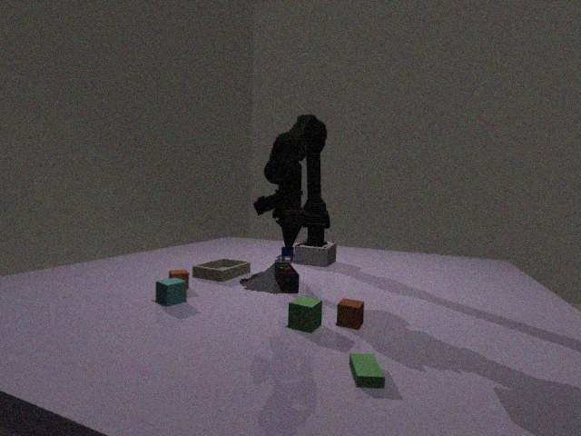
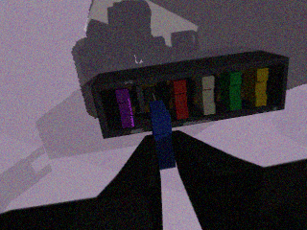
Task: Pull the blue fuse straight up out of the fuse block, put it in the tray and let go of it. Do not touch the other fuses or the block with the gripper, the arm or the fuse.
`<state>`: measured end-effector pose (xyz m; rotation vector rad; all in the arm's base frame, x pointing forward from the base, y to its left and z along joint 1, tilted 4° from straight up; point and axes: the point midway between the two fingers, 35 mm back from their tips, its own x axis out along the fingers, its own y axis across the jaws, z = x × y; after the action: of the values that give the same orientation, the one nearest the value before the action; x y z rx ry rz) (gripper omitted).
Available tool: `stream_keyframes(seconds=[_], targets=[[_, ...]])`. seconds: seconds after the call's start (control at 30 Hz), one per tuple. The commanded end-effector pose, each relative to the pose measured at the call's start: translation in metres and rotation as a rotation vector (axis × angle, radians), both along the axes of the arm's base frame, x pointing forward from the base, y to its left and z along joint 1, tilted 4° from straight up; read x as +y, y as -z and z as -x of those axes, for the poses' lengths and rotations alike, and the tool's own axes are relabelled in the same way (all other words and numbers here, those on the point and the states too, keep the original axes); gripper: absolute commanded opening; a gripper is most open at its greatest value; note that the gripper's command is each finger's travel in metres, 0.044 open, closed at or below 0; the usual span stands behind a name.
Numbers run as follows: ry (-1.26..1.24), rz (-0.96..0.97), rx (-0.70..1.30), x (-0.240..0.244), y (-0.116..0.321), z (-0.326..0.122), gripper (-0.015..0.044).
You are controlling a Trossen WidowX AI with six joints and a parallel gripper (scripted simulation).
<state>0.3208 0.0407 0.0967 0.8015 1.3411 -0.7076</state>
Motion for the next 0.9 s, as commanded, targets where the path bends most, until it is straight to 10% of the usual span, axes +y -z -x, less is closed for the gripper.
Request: stream_keyframes(seconds=[0.0,0.87], targets=[[0.002,0.007,0.002,-0.013,-0.001,-0.002,0.0000],[0.002,0.020,0.004,-0.157,-0.001,0.002,0.0000]])
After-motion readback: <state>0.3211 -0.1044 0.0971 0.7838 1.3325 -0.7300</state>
